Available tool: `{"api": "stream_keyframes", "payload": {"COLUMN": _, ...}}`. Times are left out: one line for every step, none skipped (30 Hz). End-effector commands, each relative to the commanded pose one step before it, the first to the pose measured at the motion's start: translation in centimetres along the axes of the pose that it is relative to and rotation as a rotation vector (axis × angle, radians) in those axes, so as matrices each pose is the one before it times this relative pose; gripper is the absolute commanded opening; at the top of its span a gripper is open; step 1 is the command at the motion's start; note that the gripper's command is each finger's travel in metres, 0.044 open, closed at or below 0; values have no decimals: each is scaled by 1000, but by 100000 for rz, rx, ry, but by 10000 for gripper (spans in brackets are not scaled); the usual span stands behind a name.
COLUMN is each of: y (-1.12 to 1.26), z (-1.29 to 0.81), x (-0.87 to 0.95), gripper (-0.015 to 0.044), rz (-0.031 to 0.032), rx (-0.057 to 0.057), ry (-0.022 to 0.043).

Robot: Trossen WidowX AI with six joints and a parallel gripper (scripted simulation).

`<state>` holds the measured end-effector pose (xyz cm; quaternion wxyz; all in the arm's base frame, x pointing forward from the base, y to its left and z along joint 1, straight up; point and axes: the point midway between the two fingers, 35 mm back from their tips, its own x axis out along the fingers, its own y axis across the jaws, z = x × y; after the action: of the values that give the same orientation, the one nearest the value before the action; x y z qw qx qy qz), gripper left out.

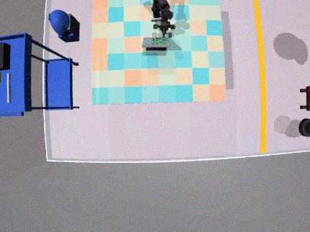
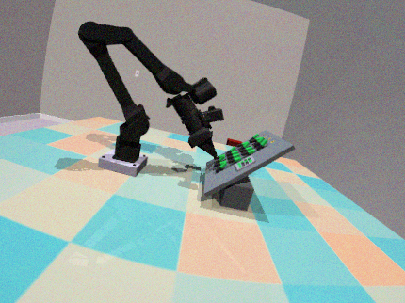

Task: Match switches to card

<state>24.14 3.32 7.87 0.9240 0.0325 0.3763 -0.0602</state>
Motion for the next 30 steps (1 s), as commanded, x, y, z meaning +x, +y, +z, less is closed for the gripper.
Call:
{"api": "stream_keyframes", "payload": {"y": 36, "z": -75, "x": 28, "gripper": 0, "rz": 320, "rx": -408, "ry": 253}}
{"api": "stream_keyframes", "payload": {"y": 0, "z": 0, "x": 0, "gripper": 0, "rz": 0, "rx": 0, "ry": 0}}
{"api": "stream_keyframes", "payload": {"y": 0, "z": 0, "x": 0, "gripper": 0, "rz": 0, "rx": 0, "ry": 0}}
{"api": "stream_keyframes", "payload": {"y": 0, "z": 0, "x": 0, "gripper": 0, "rz": 0, "rx": 0, "ry": 0}}
{"api": "stream_keyframes", "payload": {"y": 0, "z": 0, "x": 0, "gripper": 0, "rz": 0, "rx": 0, "ry": 0}}
{"api": "stream_keyframes", "payload": {"y": 0, "z": 0, "x": 13, "gripper": 0, "rz": 0, "rx": 0, "ry": -1}}
{"api": "stream_keyframes", "payload": {"y": 0, "z": 0, "x": 13, "gripper": 0, "rz": 0, "rx": 0, "ry": -1}}
{"api": "stream_keyframes", "payload": {"y": 0, "z": 0, "x": 13, "gripper": 0, "rz": 0, "rx": 0, "ry": -1}}
{"api": "stream_keyframes", "payload": {"y": 0, "z": 0, "x": 13, "gripper": 0, "rz": 0, "rx": 0, "ry": -1}}
{"api": "stream_keyframes", "payload": {"y": 0, "z": 0, "x": 13, "gripper": 0, "rz": 0, "rx": 0, "ry": -1}}
{"api": "stream_keyframes", "payload": {"y": 0, "z": 0, "x": 13, "gripper": 0, "rz": 0, "rx": 0, "ry": -1}}
{"api": "stream_keyframes", "payload": {"y": 0, "z": 0, "x": 13, "gripper": 0, "rz": 0, "rx": 0, "ry": -1}}
{"api": "stream_keyframes", "payload": {"y": 0, "z": 0, "x": 13, "gripper": 0, "rz": 0, "rx": 0, "ry": -1}}
{"api": "stream_keyframes", "payload": {"y": 0, "z": 0, "x": 13, "gripper": 0, "rz": 0, "rx": 0, "ry": -1}}
{"api": "stream_keyframes", "payload": {"y": 0, "z": 0, "x": 13, "gripper": 0, "rz": 0, "rx": 0, "ry": -1}}
{"api": "stream_keyframes", "payload": {"y": 0, "z": 0, "x": 13, "gripper": 0, "rz": 0, "rx": 0, "ry": -1}}
{"api": "stream_keyframes", "payload": {"y": 0, "z": 0, "x": 13, "gripper": 0, "rz": 0, "rx": 0, "ry": -1}}
{"api": "stream_keyframes", "payload": {"y": 0, "z": 0, "x": 13, "gripper": 0, "rz": 0, "rx": 0, "ry": -1}}
{"api": "stream_keyframes", "payload": {"y": 0, "z": 0, "x": 13, "gripper": 0, "rz": 0, "rx": 0, "ry": -1}}
{"api": "stream_keyframes", "payload": {"y": 0, "z": 0, "x": 13, "gripper": 0, "rz": 0, "rx": 0, "ry": -1}}
{"api": "stream_keyframes", "payload": {"y": 0, "z": 0, "x": 13, "gripper": 0, "rz": 0, "rx": 0, "ry": -1}}
{"api": "stream_keyframes", "payload": {"y": 0, "z": 0, "x": 13, "gripper": 0, "rz": 0, "rx": 0, "ry": -1}}
{"api": "stream_keyframes", "payload": {"y": 0, "z": 0, "x": 13, "gripper": 0, "rz": 0, "rx": 0, "ry": -1}}
{"api": "stream_keyframes", "payload": {"y": 0, "z": 0, "x": 13, "gripper": 0, "rz": 0, "rx": 0, "ry": -1}}
{"api": "stream_keyframes", "payload": {"y": 0, "z": 0, "x": 13, "gripper": 0, "rz": 0, "rx": 0, "ry": -1}}
{"api": "stream_keyframes", "payload": {"y": 0, "z": 0, "x": 13, "gripper": 0, "rz": 0, "rx": 0, "ry": -1}}
{"api": "stream_keyframes", "payload": {"y": 0, "z": 0, "x": 13, "gripper": 0, "rz": 0, "rx": 0, "ry": -1}}
{"api": "stream_keyframes", "payload": {"y": 0, "z": 0, "x": 13, "gripper": 0, "rz": 0, "rx": 0, "ry": -1}}
{"api": "stream_keyframes", "payload": {"y": 0, "z": 0, "x": 13, "gripper": 0, "rz": 0, "rx": 0, "ry": -1}}
{"api": "stream_keyframes", "payload": {"y": 0, "z": 0, "x": 13, "gripper": 0, "rz": 0, "rx": 0, "ry": -1}}
